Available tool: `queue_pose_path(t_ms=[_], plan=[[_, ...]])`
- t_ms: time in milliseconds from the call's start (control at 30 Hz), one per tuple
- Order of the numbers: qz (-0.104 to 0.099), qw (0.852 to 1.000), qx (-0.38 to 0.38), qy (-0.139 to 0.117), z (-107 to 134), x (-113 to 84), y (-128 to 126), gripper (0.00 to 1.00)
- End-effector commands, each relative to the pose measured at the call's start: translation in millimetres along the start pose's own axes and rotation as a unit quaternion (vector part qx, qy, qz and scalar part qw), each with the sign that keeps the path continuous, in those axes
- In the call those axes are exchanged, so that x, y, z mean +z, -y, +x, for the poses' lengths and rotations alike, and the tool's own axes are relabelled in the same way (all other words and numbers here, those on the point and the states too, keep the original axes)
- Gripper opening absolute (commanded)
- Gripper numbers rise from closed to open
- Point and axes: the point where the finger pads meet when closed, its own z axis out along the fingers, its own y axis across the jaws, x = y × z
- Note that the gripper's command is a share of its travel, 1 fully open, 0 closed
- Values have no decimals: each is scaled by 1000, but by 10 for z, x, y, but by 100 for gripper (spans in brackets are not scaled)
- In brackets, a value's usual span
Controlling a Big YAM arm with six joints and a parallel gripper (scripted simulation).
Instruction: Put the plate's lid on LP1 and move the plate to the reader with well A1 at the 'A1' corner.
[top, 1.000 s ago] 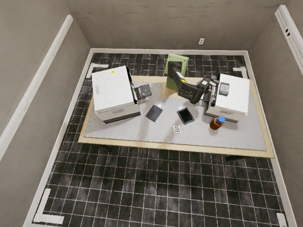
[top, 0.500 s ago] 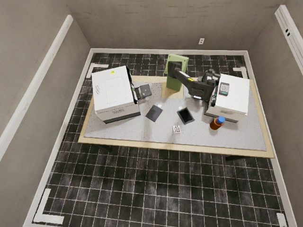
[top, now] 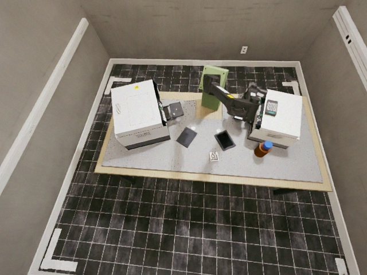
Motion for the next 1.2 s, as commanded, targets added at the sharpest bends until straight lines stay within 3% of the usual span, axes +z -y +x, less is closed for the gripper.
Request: queue_pose_path(t_ms=[0, 200, 667, 1167], plan=[[6, 1000, 0, -3, 57, -16, 62, 100], [1, 1000, 6, -2, 87, -10, 113, 100], [-8, 1000, 14, -2, 56, 49, -55, 100], [4, 1000, 13, -3, 71, 55, 121, 100]])
